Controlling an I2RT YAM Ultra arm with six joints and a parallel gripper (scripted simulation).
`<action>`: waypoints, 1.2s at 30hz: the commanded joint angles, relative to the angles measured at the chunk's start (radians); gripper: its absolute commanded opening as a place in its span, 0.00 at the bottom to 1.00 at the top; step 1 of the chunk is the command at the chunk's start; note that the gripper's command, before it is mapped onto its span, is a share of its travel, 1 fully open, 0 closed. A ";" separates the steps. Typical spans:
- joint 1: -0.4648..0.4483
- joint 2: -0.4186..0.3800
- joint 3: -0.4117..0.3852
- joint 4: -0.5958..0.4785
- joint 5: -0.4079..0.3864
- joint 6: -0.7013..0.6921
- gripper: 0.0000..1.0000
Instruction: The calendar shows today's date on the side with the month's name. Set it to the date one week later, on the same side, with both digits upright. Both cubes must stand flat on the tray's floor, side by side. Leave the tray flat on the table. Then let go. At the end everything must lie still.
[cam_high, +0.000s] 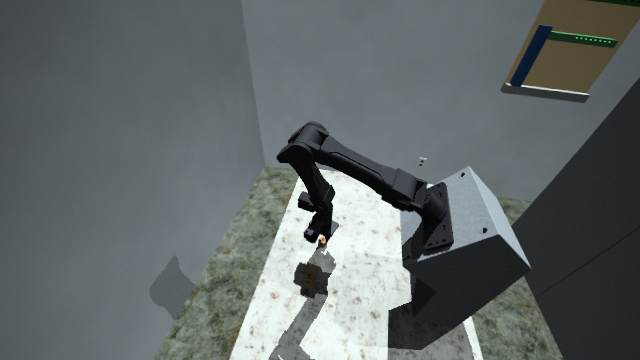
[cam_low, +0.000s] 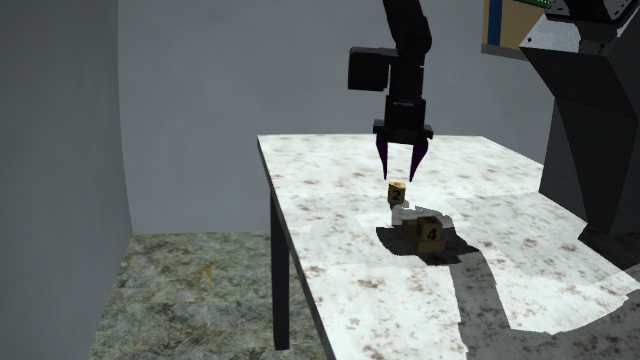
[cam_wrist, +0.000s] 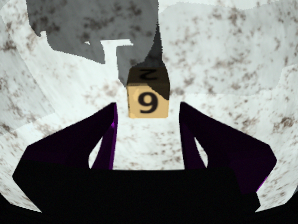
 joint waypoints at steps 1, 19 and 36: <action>-0.001 -0.005 -0.001 0.001 -0.001 0.001 0.45; 0.002 0.012 0.010 0.008 0.002 0.003 0.45; 0.020 0.124 0.093 0.040 0.016 0.015 0.45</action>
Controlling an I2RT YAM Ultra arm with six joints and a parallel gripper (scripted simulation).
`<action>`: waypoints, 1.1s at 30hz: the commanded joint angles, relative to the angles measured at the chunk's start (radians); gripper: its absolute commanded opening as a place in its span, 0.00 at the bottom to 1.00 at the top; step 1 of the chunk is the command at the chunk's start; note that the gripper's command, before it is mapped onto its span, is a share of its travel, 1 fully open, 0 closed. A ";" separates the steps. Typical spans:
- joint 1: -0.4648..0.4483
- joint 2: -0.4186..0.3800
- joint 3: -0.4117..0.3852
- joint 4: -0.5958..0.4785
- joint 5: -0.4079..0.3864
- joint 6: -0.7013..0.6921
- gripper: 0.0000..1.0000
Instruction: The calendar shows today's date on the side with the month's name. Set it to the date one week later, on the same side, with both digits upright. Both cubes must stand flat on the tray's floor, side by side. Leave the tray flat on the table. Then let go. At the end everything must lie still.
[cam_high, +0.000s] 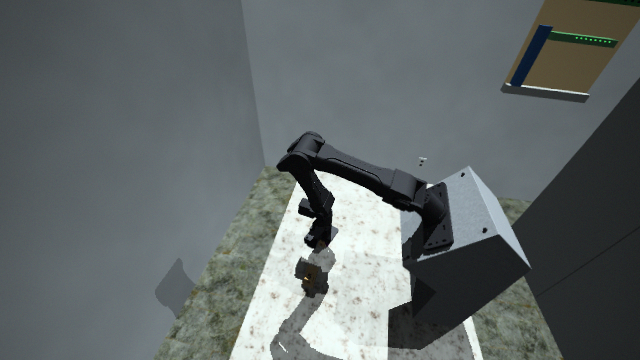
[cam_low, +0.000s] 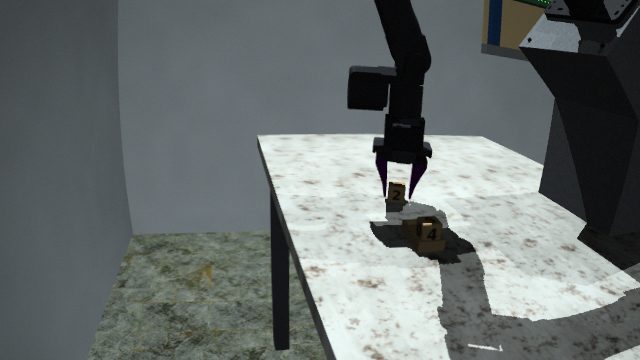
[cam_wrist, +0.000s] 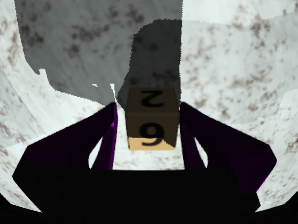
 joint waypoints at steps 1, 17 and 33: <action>-0.002 -0.003 0.002 0.007 -0.001 0.003 0.45; 0.000 0.009 0.012 0.010 0.001 0.004 0.45; 0.000 0.009 0.012 0.010 0.001 0.004 0.45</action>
